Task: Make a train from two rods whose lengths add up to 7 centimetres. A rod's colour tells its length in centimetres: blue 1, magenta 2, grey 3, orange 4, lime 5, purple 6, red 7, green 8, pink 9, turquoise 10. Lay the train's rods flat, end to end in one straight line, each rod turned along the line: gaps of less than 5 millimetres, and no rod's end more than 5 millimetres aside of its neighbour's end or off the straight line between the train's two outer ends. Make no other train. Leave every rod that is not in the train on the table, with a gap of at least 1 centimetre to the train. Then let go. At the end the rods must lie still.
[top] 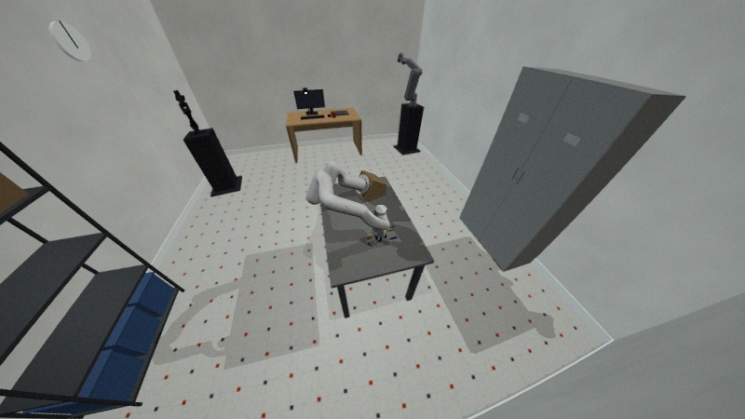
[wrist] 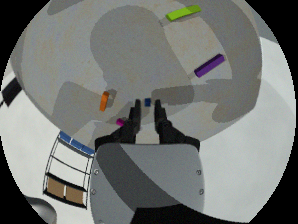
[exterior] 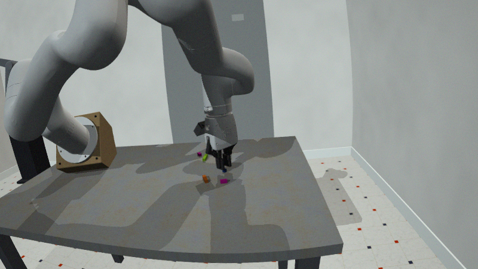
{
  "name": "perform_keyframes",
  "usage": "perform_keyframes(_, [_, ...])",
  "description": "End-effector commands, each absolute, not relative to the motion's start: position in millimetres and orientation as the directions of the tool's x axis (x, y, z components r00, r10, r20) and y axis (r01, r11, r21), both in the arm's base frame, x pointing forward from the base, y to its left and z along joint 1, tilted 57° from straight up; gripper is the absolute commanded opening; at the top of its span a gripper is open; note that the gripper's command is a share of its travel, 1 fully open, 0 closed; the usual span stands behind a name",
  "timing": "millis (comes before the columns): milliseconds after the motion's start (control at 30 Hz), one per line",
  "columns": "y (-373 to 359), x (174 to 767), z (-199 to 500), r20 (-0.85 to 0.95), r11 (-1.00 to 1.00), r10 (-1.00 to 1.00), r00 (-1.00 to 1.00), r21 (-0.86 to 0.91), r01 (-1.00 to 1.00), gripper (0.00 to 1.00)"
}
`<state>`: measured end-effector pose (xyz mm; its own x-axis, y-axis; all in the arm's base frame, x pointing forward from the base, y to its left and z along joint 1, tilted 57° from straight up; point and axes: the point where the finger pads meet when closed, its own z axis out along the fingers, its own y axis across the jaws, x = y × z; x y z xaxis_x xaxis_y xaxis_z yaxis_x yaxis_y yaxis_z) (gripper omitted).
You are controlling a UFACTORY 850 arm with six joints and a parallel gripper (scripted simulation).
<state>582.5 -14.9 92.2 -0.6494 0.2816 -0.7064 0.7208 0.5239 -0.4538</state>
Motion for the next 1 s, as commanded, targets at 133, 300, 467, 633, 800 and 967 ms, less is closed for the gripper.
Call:
perform_keyframes(133, [-14.3, 582.9, 92.6, -0.707, 0.525, 0.281, -0.649, -0.453, 0.721, 0.24])
perform_keyframes(300, [-14.3, 582.9, 92.6, -0.707, 0.525, 0.281, -0.649, -0.453, 0.721, 0.24])
perform_keyframes(467, [-14.3, 582.9, 92.6, -0.707, 0.525, 0.281, -0.649, -0.453, 0.721, 0.24])
perform_keyframes(633, [-14.3, 582.9, 92.6, -0.707, 0.525, 0.281, -0.649, -0.453, 0.721, 0.24])
perform_keyframes(800, [-14.7, 583.0, 92.3, -0.707, 0.525, 0.281, -0.649, -0.453, 0.721, 0.24])
perform_keyframes(967, [-16.6, 583.6, 91.0, -0.707, 0.525, 0.281, -0.649, -0.453, 0.721, 0.24])
